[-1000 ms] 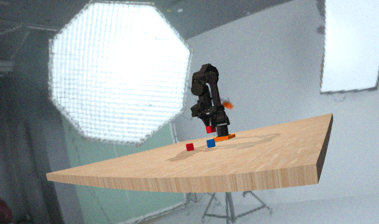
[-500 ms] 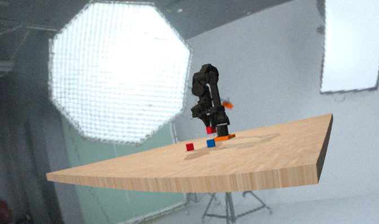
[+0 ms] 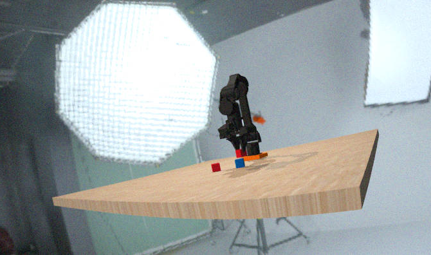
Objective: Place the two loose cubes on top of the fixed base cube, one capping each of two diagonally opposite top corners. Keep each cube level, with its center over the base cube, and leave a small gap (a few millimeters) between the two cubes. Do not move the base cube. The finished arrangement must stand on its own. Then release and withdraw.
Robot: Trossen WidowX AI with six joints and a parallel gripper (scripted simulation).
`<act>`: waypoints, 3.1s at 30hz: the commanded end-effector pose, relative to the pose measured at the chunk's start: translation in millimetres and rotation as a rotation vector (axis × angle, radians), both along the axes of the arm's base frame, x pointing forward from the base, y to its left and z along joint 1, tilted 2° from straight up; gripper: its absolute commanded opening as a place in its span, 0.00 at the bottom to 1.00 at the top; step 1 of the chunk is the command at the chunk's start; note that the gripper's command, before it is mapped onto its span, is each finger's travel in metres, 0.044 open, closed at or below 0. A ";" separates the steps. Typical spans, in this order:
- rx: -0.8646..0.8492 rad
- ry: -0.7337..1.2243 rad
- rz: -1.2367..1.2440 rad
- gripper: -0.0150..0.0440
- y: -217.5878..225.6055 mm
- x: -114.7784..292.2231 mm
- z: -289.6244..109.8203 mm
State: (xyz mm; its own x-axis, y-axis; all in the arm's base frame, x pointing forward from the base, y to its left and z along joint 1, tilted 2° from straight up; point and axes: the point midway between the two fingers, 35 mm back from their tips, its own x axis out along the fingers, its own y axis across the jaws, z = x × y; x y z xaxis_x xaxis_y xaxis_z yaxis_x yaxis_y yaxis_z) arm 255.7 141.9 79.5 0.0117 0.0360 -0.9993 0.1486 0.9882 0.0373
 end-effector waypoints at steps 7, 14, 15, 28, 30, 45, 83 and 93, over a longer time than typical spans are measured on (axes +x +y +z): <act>0.001 0.005 0.001 0.43 0.5 -0.5 -4.0; 0.001 0.005 0.002 0.43 0.5 -0.5 -4.3; 0.001 0.005 0.002 0.43 0.5 -0.5 -4.3; 0.001 0.005 0.002 0.60 0.5 -0.5 -4.3; 0.001 0.005 0.002 0.60 0.5 -0.5 -4.3; -0.002 0.004 0.000 0.60 -0.9 -0.6 16.1; -0.003 0.015 -0.493 0.70 -101.2 67.2 53.1; -0.003 0.015 -0.493 0.70 -99.9 66.6 2.3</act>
